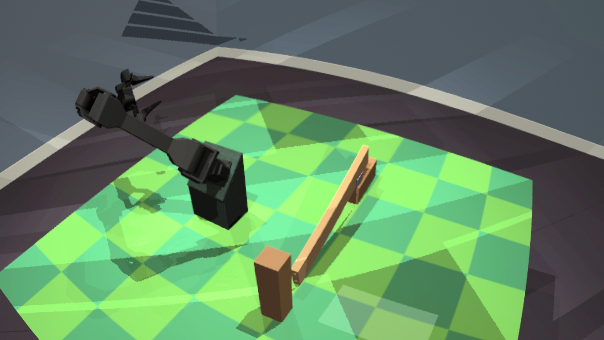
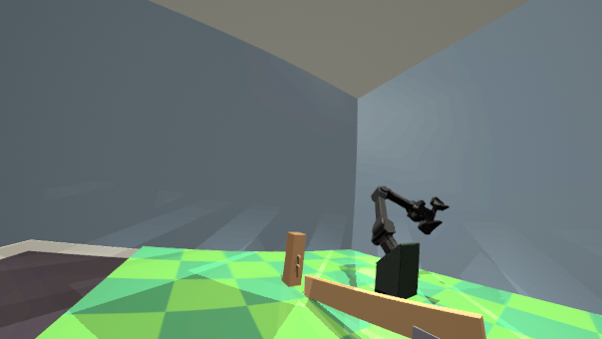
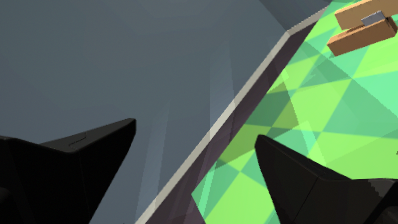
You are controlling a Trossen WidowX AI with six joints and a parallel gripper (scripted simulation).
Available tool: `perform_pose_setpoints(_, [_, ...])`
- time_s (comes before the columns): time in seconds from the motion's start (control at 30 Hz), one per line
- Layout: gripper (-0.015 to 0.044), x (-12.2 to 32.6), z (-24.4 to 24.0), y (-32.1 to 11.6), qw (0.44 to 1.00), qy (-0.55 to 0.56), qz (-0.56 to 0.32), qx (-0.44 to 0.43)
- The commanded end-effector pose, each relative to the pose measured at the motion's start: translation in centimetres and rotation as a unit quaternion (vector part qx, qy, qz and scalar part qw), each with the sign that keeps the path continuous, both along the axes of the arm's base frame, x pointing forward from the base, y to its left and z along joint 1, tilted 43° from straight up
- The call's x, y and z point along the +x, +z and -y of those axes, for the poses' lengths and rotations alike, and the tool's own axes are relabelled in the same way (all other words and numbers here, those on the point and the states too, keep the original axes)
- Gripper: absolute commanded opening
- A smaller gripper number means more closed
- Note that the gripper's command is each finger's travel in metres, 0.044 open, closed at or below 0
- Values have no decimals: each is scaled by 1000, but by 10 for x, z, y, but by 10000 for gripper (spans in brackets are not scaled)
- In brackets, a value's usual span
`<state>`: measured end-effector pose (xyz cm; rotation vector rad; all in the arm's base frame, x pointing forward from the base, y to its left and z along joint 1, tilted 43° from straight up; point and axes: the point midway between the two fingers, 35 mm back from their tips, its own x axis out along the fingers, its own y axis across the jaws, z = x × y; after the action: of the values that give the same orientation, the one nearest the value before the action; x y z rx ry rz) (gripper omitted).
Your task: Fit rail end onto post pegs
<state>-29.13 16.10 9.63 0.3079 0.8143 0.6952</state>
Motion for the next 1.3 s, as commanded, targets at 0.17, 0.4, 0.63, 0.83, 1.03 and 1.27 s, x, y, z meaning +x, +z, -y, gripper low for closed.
perform_pose_setpoints(0.17, [440,41,-54,-7,994,-6,78,-77])
perform_pose_setpoints(0.4, [440,116,-112,-10,966,-18,149,-212])
perform_pose_setpoints(0.63, [440,203,-148,-18,916,-18,192,-352])
perform_pose_setpoints(0.83, [440,298,-155,-24,856,-4,187,-482])
perform_pose_setpoints(1.03, [440,387,-136,-30,790,33,152,-593])
perform_pose_setpoints(1.27, [440,469,-91,-38,715,95,95,-686])
